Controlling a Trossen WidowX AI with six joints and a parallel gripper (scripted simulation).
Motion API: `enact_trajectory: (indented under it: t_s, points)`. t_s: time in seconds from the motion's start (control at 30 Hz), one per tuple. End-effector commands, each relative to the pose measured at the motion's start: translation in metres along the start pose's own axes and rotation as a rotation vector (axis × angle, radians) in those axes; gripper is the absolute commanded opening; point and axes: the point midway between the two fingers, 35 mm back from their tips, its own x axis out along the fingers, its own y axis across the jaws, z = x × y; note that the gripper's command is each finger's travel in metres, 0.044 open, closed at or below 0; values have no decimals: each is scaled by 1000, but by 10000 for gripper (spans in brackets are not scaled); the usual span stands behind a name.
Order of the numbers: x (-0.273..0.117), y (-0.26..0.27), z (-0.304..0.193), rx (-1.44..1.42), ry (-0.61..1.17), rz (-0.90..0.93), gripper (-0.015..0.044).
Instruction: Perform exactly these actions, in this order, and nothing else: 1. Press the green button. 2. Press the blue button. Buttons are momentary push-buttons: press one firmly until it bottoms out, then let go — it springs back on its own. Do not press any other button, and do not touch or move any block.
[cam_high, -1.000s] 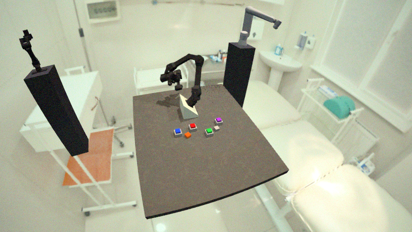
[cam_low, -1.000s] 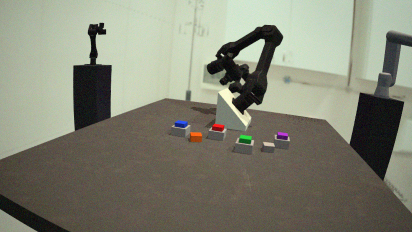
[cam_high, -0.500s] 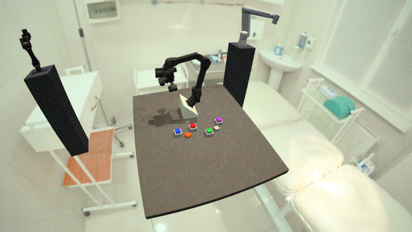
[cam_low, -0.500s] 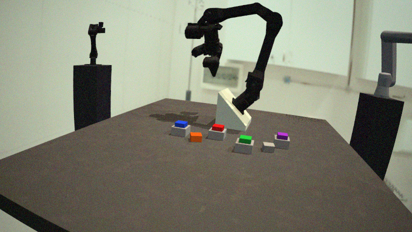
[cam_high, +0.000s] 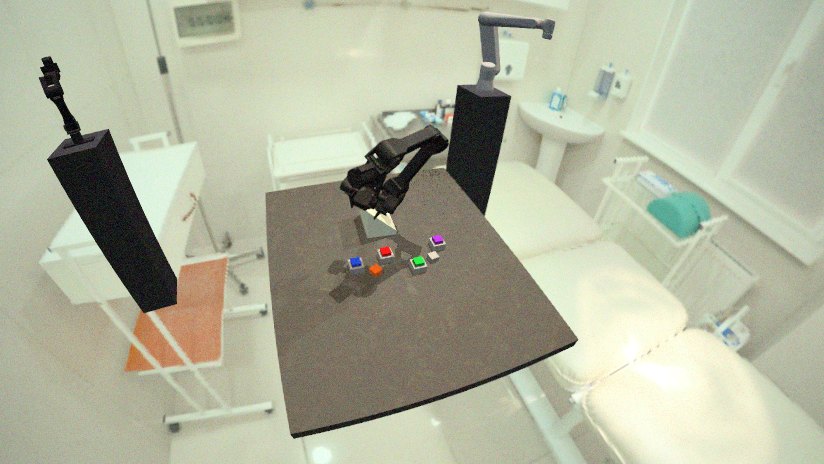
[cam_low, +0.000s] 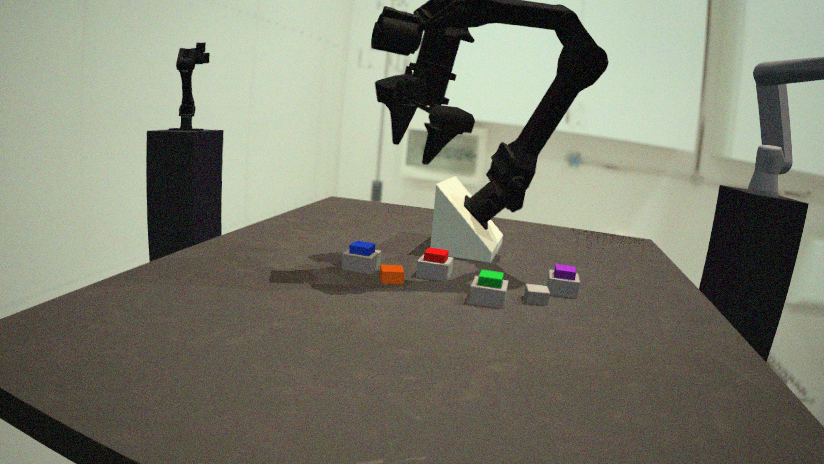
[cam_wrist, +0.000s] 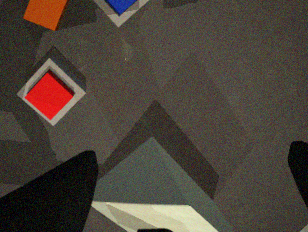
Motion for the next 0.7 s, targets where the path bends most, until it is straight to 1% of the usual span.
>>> enact_trajectory:
  t_s: [0.0, 0.1, 0.2, 0.27, 0.4, 0.47, 0.57, 0.6, 0.67]
  points:
    - [-5, 70, 16, -229, -57, 84, 400]
    - [-5, 131, 16, -421, -85, 167, 400]
    - [-4, 188, 5, -602, -97, 256, 400]
    - [-4, 202, 0, -646, -98, 280, 400]
    - [-4, 202, 0, -646, -98, 280, 400]
    - [6, 205, 1, -646, -98, 279, 348]
    - [45, 217, 1, -647, -98, 281, 269]
    - [53, 219, 1, -647, -98, 282, 242]
    - [55, 220, 0, -647, -98, 282, 190]
